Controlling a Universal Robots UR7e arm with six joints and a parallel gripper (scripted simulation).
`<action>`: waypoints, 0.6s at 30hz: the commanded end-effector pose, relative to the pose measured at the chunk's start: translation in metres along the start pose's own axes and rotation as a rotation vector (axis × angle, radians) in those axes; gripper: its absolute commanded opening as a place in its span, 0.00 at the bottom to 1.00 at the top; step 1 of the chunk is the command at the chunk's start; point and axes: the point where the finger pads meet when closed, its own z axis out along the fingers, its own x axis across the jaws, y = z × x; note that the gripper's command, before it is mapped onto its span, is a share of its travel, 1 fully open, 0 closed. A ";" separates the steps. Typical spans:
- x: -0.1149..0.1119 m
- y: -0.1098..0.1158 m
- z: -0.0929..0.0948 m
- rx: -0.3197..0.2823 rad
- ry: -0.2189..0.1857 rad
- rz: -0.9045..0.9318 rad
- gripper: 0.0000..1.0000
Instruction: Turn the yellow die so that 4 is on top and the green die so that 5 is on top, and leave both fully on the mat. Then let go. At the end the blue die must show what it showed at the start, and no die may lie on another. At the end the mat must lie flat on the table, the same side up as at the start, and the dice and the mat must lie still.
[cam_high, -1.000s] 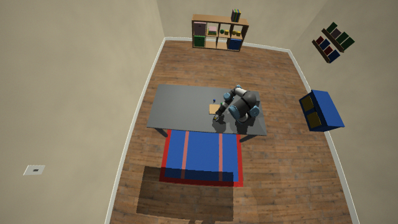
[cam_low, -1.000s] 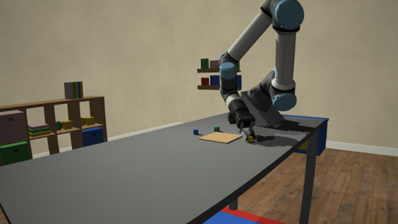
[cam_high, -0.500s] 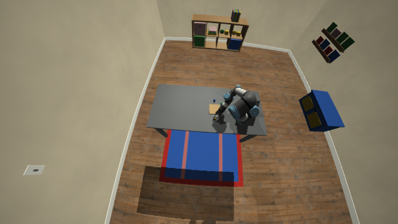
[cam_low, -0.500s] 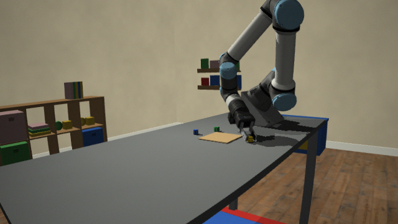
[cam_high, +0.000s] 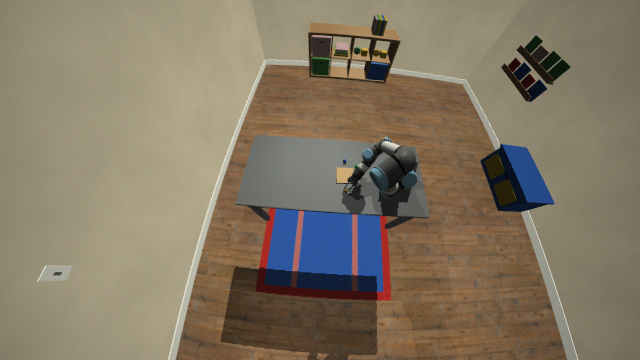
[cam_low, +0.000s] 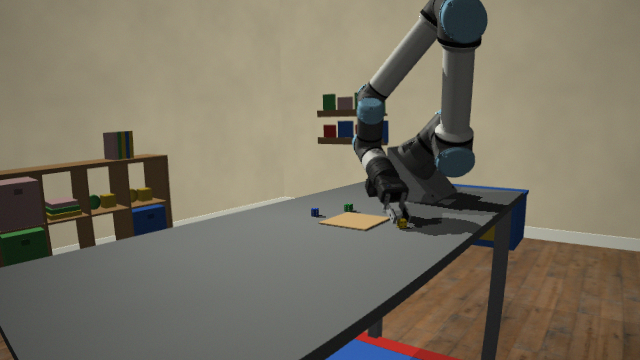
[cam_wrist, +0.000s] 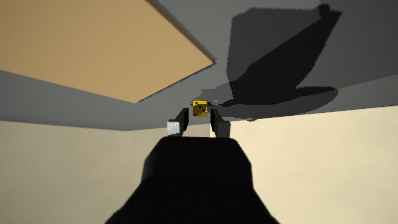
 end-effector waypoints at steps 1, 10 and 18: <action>0.000 0.000 -0.011 0.000 -0.001 -0.001 0.70; 0.000 0.000 -0.033 0.000 -0.001 -0.001 0.70; 0.000 0.000 -0.038 0.000 -0.001 -0.001 0.70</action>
